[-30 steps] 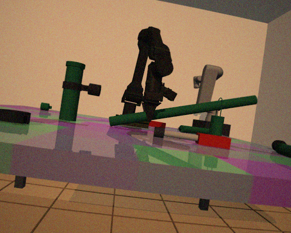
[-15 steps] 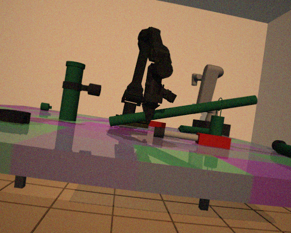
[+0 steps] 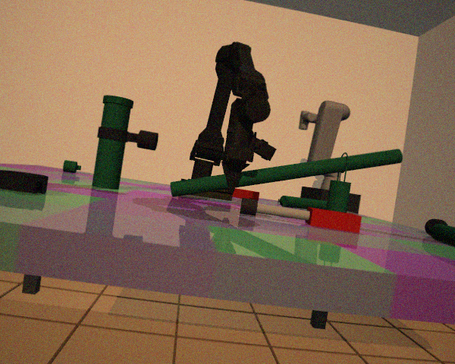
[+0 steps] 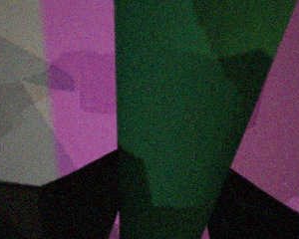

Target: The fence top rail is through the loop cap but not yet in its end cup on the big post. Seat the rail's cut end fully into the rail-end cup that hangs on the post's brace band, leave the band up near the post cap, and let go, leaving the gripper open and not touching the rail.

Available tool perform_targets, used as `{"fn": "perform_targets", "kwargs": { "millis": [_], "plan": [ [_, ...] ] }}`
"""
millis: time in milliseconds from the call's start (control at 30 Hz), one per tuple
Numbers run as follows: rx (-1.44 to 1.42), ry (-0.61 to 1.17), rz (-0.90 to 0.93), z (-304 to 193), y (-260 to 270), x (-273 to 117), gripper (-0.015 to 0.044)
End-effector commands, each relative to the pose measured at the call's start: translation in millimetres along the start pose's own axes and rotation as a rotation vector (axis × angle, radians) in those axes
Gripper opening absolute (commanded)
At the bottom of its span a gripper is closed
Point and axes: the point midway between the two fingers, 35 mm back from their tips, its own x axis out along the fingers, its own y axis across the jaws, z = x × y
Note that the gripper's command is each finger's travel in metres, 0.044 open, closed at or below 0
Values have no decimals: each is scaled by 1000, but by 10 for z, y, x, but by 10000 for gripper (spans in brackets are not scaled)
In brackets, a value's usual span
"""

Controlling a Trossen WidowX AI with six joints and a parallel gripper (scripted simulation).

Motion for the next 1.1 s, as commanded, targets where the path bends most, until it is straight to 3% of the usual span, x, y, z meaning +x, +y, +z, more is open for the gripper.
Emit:
{"fn": "perform_targets", "kwargs": {
  "millis": [0,500,1067],
  "plan": [
    [-4,10,-5,-6,-24,-57,0],
    [-10,250,-3,-254,-35,-683,0],
    [-9,243,16,-244,-15,-623,0]
  ]
}}
